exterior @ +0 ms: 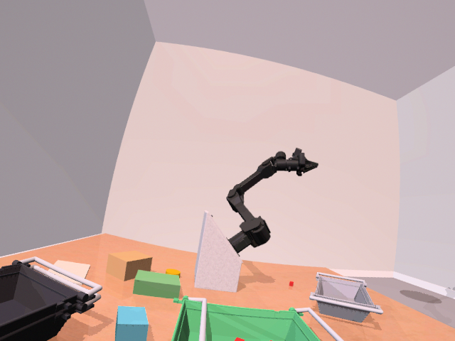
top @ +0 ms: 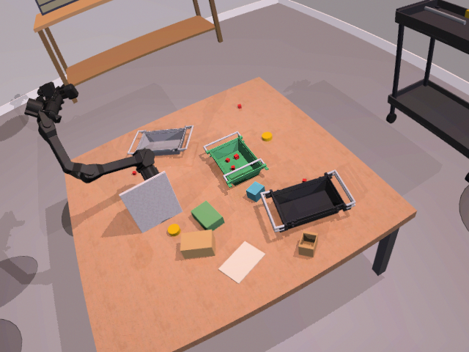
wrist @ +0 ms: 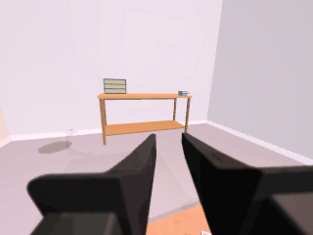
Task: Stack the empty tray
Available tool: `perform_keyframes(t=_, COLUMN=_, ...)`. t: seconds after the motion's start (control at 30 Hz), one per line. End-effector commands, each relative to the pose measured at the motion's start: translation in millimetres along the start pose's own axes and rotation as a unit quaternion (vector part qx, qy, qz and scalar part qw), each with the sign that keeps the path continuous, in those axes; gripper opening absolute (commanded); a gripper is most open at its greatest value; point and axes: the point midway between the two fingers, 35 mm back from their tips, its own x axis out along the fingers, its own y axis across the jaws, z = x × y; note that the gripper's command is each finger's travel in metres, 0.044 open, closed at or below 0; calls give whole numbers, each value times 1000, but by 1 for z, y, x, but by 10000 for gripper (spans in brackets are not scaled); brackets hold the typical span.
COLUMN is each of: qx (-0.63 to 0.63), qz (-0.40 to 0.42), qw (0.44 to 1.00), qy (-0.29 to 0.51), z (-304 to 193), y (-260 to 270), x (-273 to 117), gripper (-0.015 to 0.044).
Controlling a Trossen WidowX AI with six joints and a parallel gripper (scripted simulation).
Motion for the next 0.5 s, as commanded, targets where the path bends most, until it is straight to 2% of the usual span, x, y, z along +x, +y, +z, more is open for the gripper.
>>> perform_keyframes(t=0.0, qx=1, qz=-61, qw=996, qy=57, z=-22, y=-41, x=56, gripper=89)
perform_keyframes(t=0.2, qx=15, qz=-131, qw=988, qy=82, z=-40, y=-87, x=92, gripper=89)
perform_keyframes(t=0.47, qx=10, qz=-204, qw=961, qy=185, z=-89, y=-158, x=149, gripper=89)
